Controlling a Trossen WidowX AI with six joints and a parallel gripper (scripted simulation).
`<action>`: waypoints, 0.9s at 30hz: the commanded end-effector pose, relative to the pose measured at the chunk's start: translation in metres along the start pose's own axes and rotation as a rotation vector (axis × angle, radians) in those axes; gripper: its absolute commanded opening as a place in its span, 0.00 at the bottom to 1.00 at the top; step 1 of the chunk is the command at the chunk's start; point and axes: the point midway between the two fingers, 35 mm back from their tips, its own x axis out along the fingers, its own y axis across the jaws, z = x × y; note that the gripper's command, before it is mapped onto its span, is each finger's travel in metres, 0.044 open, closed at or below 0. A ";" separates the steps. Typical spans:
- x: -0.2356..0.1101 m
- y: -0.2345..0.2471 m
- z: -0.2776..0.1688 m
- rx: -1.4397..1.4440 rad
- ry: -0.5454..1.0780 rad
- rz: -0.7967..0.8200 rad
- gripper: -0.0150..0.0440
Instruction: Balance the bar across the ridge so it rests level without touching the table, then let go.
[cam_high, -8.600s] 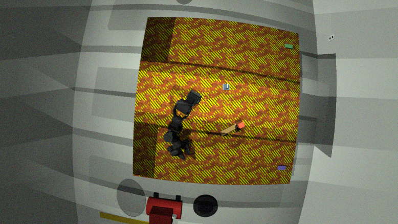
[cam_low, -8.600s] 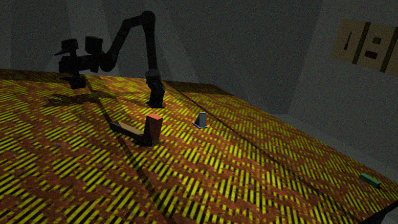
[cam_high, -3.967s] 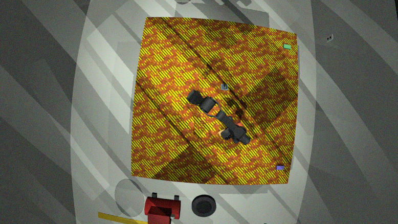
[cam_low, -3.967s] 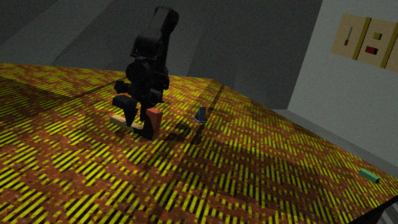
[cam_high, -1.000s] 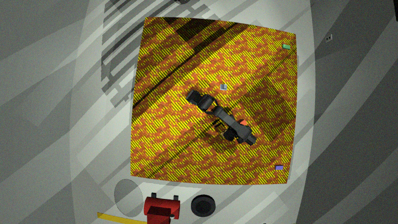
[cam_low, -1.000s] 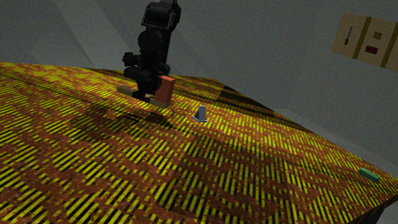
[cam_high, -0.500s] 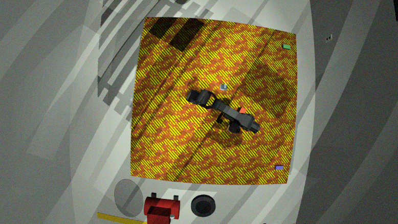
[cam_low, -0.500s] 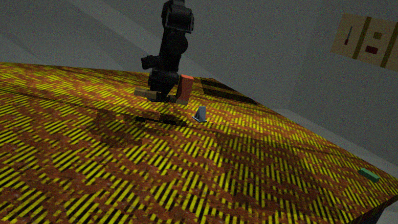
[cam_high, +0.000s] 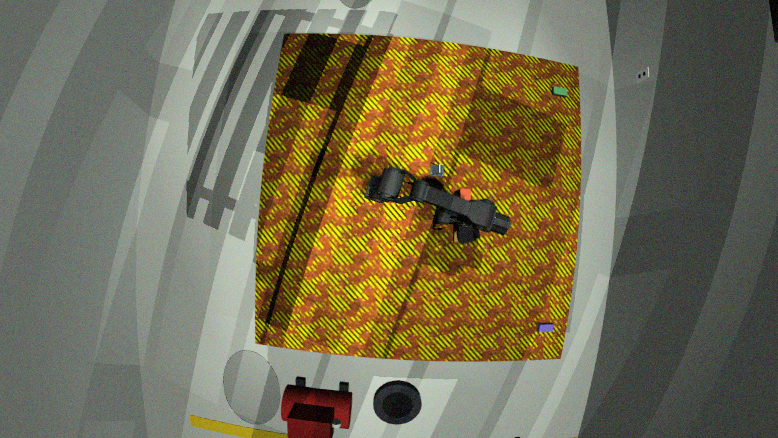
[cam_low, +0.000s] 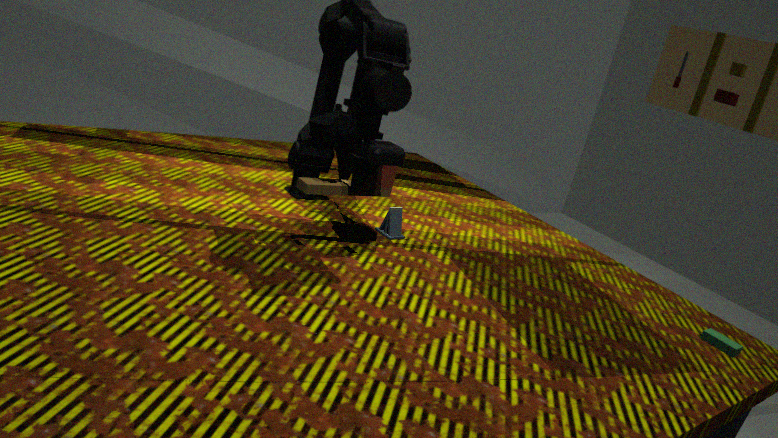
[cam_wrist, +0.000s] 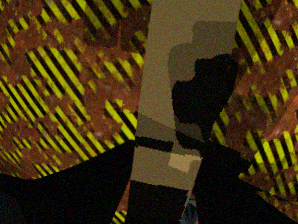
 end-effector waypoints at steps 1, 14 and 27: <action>-0.004 -0.003 -0.014 -0.133 -0.005 0.013 0.25; -0.002 -0.013 -0.064 -0.640 -0.004 0.012 0.25; 0.001 -0.025 -0.112 -1.157 -0.003 0.013 0.25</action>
